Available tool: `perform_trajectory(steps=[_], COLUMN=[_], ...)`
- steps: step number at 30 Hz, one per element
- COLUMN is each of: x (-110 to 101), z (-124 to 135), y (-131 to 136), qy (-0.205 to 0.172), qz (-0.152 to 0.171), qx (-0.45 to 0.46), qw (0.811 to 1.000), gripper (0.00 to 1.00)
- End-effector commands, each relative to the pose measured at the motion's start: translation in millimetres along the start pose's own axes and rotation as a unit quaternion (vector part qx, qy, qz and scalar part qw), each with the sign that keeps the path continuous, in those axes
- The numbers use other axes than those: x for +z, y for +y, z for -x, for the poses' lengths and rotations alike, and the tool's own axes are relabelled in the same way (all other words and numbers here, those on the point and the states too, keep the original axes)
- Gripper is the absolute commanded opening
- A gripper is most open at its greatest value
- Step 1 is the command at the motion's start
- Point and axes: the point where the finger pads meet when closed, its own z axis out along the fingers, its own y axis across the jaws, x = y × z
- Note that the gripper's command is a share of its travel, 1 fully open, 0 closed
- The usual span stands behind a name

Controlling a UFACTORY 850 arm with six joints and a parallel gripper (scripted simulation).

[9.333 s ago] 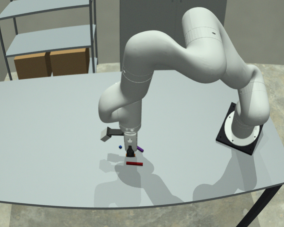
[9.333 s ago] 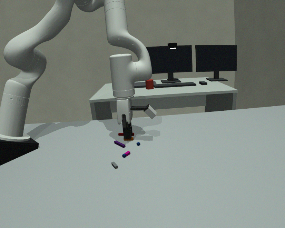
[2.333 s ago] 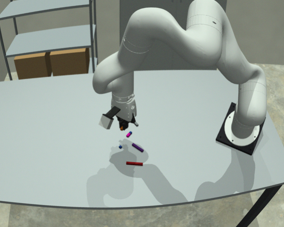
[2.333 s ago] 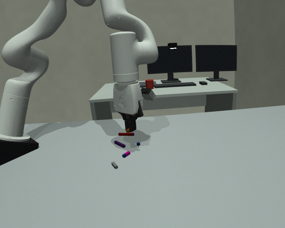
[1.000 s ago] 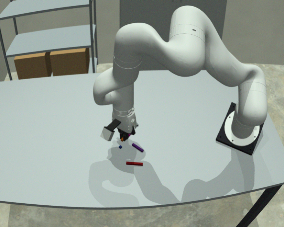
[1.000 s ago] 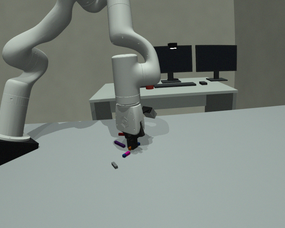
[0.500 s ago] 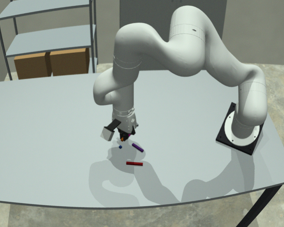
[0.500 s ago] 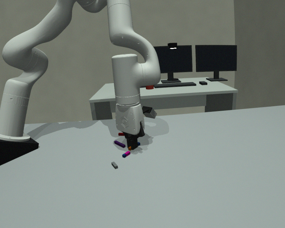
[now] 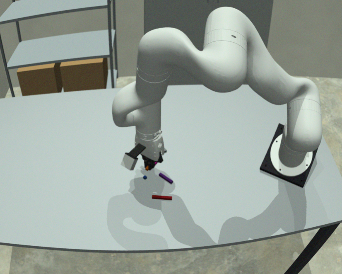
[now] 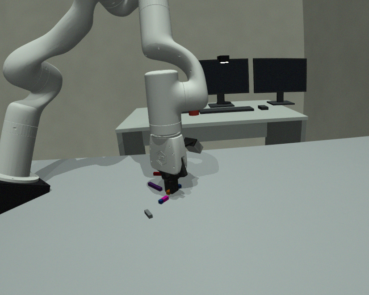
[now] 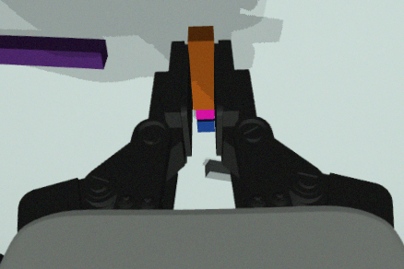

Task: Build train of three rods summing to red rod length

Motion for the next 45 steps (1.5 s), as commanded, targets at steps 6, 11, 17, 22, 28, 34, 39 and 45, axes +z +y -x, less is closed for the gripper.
perform_trajectory(steps=[6,11,17,22,28,34,39,45], x=[-1,-1,-1,-1,-1,1,4,9], z=[0,0,0,0,0,0,0,0], y=[1,1,1,1,1,1,1,1], qy=[0.0,0.0,0.0,0.0,0.0,0.0,0.0,0.0], qz=[0.001,0.001,0.001,0.001,0.001,0.001,0.001,0.001], qx=[0.0,0.0,0.0,0.0,0.0,0.0,0.0,0.0], qw=[1.0,1.0,1.0,1.0,1.0,1.0,1.0,1.0], gripper=[0.04,0.04,0.04,0.04,0.04,0.04,0.04,0.04])
